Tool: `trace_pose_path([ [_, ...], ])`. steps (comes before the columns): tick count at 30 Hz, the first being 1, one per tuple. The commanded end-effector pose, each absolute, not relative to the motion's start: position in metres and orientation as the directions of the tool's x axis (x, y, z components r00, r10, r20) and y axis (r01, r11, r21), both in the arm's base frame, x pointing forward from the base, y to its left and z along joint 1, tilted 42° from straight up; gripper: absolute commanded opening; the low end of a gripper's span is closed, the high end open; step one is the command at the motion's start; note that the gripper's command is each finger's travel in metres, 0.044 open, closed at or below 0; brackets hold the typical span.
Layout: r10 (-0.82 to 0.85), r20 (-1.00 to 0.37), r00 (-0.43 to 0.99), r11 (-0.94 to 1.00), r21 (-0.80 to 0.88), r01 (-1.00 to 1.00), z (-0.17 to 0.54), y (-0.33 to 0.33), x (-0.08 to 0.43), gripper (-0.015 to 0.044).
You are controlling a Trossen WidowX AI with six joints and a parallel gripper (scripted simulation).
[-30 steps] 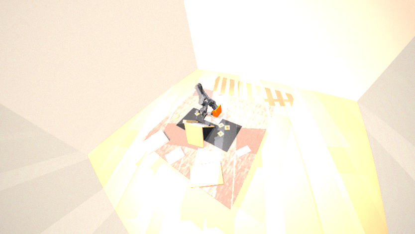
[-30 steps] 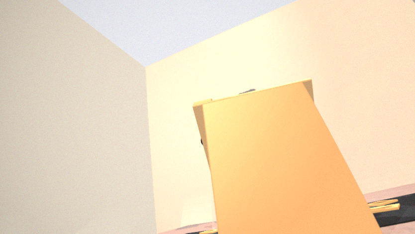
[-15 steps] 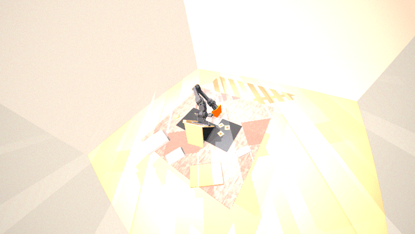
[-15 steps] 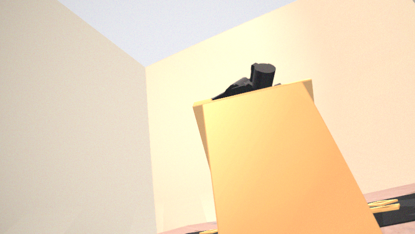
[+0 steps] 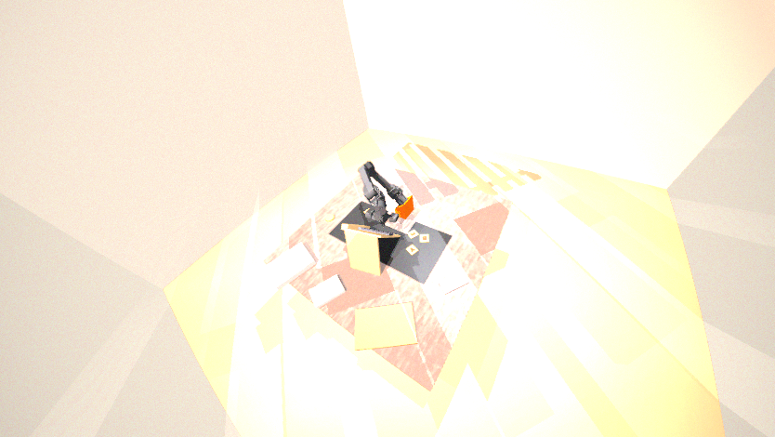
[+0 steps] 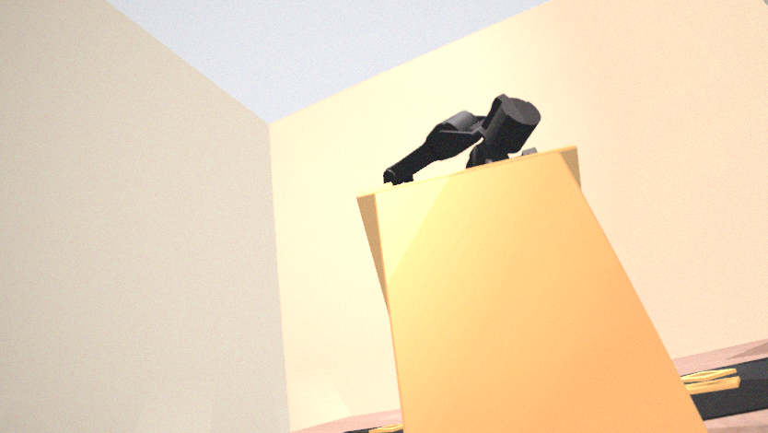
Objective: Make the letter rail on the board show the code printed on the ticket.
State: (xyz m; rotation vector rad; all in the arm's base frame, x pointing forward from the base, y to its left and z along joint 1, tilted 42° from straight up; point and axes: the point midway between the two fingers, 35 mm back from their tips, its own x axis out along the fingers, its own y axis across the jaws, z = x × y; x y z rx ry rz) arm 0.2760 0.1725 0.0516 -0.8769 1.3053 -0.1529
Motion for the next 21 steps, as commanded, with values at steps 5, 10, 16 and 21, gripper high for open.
trace_pose_path([
  [5, -0.566, -0.772, 0.291, 0.68, -0.636, -0.365, 0.0481, 0.1716, 0.2779, 0.0],
  [10, -0.566, -0.772, 0.291, 0.68, -0.636, -0.365, 0.0458, 0.1712, 0.2799, 0.0],
  [16, -0.565, -0.772, 0.291, 0.68, -0.636, -0.365, 0.0436, 0.1708, 0.2819, 0.0],
  [21, -0.565, -0.772, 0.291, 0.68, -0.636, -0.365, 0.0419, 0.1706, 0.2837, 0.0],
])
